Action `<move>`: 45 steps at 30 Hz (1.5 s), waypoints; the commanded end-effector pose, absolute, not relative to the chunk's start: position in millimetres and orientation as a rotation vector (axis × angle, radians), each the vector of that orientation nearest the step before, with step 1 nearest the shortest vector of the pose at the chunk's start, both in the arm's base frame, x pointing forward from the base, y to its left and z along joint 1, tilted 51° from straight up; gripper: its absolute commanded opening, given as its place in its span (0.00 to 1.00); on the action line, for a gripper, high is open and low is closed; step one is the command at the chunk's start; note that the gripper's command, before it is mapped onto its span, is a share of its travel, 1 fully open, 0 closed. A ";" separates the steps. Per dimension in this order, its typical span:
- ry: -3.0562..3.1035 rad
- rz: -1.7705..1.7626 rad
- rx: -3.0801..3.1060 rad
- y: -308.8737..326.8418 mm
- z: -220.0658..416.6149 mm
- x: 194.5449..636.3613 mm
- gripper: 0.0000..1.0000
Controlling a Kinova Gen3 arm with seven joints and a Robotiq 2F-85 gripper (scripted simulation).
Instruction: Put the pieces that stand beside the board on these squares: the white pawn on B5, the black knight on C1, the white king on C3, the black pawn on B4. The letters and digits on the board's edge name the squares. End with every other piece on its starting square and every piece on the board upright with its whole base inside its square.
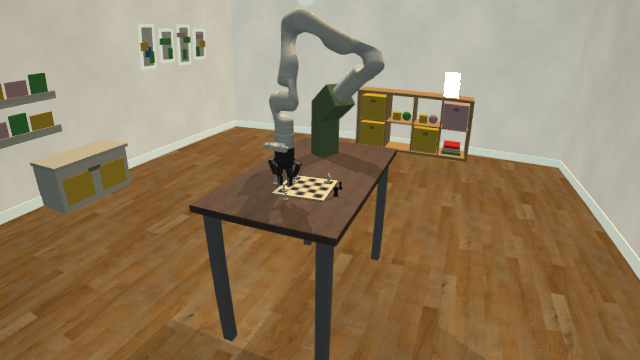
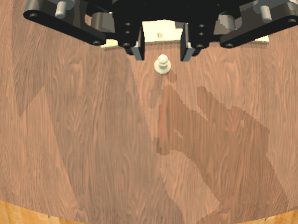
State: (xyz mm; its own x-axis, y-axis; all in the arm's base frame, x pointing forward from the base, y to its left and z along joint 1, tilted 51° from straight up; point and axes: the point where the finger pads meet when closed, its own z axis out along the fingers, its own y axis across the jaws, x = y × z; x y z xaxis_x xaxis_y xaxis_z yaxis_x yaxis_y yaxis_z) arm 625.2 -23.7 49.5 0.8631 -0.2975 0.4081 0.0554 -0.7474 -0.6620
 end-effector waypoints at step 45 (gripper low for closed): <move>0.168 -0.659 -2.335 -14.8 37.9 633.8 0.34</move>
State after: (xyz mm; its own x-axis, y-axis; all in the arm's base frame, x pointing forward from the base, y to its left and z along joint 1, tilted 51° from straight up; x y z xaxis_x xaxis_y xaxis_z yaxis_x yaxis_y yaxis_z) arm 632.0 -13.3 40.5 0.8645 -0.2942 0.4075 0.0580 -0.7470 -0.6623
